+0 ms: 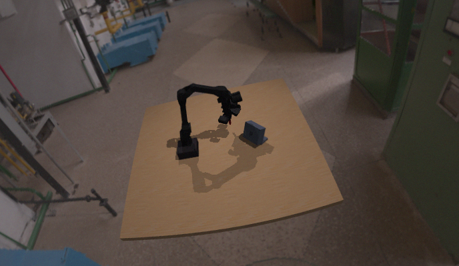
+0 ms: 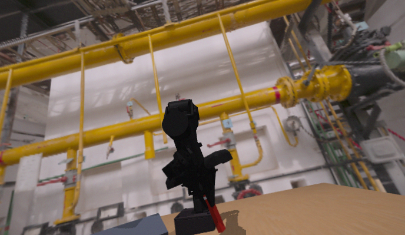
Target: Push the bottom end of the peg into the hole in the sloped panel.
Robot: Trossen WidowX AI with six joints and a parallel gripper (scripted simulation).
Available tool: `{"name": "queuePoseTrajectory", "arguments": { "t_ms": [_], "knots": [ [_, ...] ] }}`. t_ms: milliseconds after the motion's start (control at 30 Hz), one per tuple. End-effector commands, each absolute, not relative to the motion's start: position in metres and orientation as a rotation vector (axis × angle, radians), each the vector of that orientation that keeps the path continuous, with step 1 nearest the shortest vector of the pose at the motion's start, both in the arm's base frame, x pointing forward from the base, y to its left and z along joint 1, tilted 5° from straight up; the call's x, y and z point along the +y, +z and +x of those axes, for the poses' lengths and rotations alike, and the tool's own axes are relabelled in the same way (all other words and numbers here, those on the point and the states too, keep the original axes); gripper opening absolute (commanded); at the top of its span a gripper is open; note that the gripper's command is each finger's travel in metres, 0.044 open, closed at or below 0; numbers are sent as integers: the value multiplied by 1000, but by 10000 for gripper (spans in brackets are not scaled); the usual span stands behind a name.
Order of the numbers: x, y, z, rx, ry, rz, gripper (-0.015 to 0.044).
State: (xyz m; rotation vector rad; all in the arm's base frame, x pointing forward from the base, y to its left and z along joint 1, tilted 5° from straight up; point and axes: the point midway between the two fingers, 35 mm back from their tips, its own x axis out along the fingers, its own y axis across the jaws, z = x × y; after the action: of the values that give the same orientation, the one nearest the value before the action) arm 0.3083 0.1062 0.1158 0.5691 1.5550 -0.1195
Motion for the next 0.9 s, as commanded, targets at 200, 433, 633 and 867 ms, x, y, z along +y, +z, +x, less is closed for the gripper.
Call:
{"name": "queuePoseTrajectory", "arguments": {
  "t_ms": [200, 433, 633, 867],
  "knots": [
    [99, 112, 314, 1555, -29, 564, 0],
    [94, 109, 317, 1548, 29, 559, 0],
    [89, 107, 320, 1539, 78, 556, 0],
    [84, 105, 323, 1524, 135, 551, 0]
  ]
}}
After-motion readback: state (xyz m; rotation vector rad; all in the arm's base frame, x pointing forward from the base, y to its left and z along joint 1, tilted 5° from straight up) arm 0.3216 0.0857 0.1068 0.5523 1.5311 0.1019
